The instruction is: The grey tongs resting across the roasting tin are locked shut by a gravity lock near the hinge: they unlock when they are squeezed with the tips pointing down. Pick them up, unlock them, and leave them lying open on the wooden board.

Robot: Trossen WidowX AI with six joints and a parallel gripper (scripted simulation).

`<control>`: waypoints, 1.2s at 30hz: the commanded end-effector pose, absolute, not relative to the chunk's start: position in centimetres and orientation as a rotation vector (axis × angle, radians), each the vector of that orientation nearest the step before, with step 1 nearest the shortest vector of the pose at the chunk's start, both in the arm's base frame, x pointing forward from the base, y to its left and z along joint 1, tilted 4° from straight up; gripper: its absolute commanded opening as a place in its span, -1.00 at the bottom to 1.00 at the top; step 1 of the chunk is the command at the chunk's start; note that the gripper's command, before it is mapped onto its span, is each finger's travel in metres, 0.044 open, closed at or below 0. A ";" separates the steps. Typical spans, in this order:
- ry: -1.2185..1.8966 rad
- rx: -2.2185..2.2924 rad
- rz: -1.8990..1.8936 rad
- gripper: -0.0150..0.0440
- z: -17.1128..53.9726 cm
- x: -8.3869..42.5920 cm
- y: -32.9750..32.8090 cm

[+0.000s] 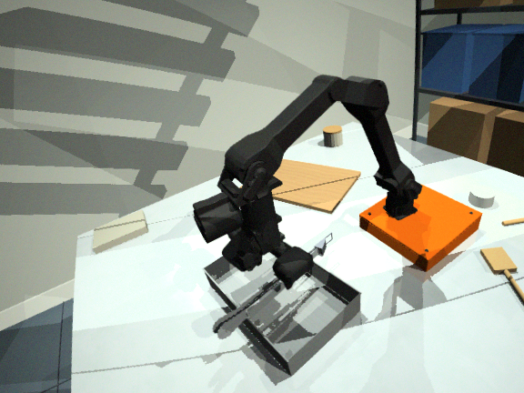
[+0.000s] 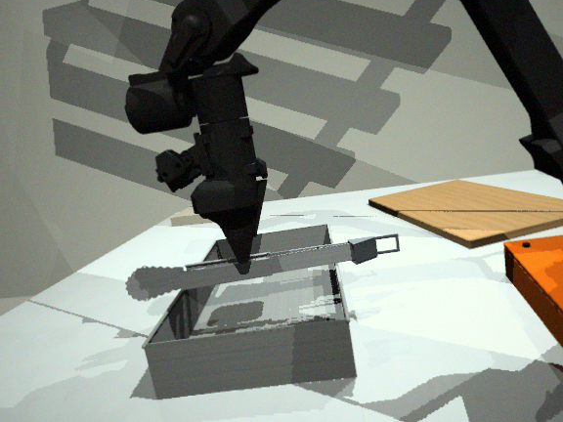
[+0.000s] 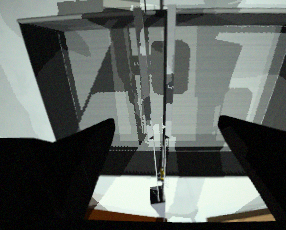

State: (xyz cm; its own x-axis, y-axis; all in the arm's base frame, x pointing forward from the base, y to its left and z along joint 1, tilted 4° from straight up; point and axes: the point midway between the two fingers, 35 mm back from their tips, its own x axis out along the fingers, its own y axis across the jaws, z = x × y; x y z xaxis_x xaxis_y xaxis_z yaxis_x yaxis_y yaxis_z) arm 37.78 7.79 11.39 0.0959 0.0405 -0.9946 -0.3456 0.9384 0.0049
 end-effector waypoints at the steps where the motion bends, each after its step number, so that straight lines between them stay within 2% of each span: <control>1: 1.455 -0.250 0.291 1.00 10.7 37.8 7.9; 36: 1.456 -0.250 0.291 1.00 5.1 38.2 8.1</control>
